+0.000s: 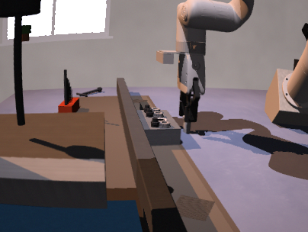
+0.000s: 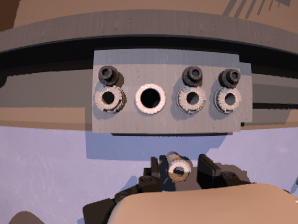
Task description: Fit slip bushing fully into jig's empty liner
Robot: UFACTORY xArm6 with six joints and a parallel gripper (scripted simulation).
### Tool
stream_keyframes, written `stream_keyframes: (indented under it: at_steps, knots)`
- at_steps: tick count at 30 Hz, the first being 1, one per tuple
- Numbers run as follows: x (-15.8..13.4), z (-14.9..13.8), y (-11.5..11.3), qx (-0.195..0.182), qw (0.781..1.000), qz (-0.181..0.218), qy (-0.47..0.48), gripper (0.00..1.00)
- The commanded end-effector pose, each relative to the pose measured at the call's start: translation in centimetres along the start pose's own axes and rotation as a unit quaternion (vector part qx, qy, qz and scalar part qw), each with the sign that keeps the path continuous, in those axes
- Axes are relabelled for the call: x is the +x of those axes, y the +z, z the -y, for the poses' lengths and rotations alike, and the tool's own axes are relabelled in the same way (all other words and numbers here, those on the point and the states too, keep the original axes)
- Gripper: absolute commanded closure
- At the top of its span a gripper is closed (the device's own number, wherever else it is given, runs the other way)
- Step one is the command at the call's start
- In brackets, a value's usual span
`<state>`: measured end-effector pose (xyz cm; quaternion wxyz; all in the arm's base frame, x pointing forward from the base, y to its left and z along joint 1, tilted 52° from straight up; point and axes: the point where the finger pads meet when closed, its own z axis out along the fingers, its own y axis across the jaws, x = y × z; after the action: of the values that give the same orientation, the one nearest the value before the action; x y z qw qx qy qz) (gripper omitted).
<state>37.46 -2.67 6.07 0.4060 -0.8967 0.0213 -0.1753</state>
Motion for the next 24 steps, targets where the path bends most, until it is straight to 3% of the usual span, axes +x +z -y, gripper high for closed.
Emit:
stream_keyframes:
  at_steps: [1, 21, 22, 24]
  knots:
    - [0.09, -0.04, 0.11, -0.001, 1.0, -0.001, 0.0, 0.5]
    - [0.09, -0.04, 0.17, -0.001, 1.0, -0.001, 0.0, 0.5]
    - [0.09, -0.04, 0.17, -0.001, 1.0, -0.001, 0.0, 0.74]
    - [0.09, -0.04, 0.17, -0.001, 1.0, -0.001, 0.0, 0.74]
